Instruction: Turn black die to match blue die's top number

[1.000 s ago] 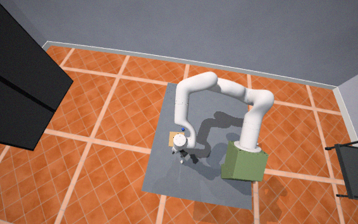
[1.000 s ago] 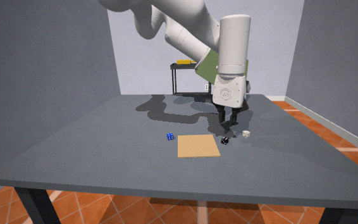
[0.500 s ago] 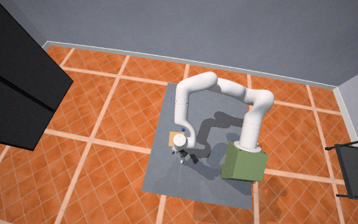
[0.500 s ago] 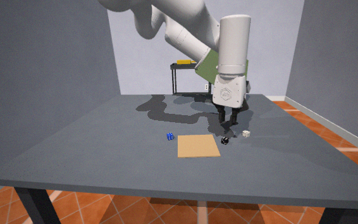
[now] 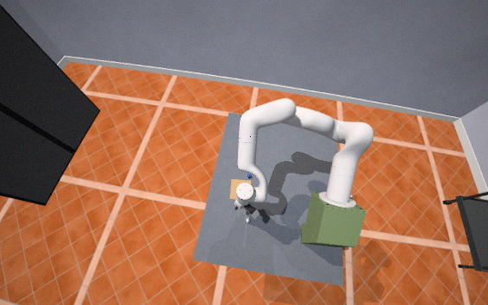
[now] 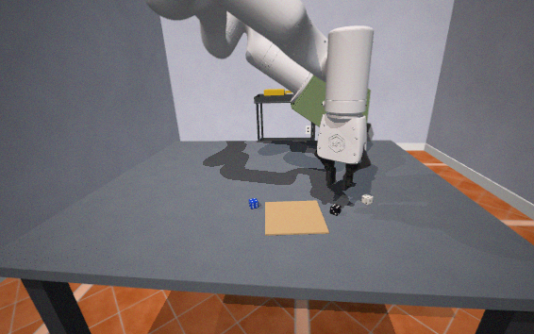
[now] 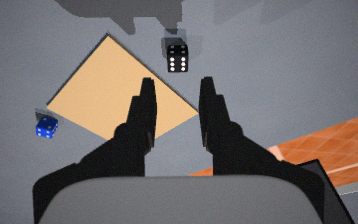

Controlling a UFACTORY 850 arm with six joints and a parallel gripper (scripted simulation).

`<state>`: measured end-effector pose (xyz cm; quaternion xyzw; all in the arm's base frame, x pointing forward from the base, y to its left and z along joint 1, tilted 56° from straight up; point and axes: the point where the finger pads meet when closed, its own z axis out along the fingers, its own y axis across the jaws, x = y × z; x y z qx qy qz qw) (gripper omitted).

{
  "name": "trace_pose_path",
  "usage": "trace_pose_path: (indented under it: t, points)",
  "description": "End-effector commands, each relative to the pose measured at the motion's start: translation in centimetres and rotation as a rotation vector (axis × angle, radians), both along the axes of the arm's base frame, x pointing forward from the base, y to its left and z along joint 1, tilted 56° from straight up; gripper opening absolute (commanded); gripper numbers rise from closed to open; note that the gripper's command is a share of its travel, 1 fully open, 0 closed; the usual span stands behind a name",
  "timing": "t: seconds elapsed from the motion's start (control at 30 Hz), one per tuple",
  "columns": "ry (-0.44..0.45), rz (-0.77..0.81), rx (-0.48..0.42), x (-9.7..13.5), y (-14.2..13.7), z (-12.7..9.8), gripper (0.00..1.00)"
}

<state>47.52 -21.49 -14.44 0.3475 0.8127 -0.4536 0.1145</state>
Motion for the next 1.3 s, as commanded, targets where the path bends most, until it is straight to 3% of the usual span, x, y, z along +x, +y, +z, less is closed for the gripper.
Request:
trace_pose_path:
  t: [0.0, 1.27]
  points:
    - [-0.001, 0.001, 0.0, 0.0, -0.3, -0.2, 0.36]
    - [-0.001, 0.001, 0.0, -0.5, -3.6, -2.5, 0.36]
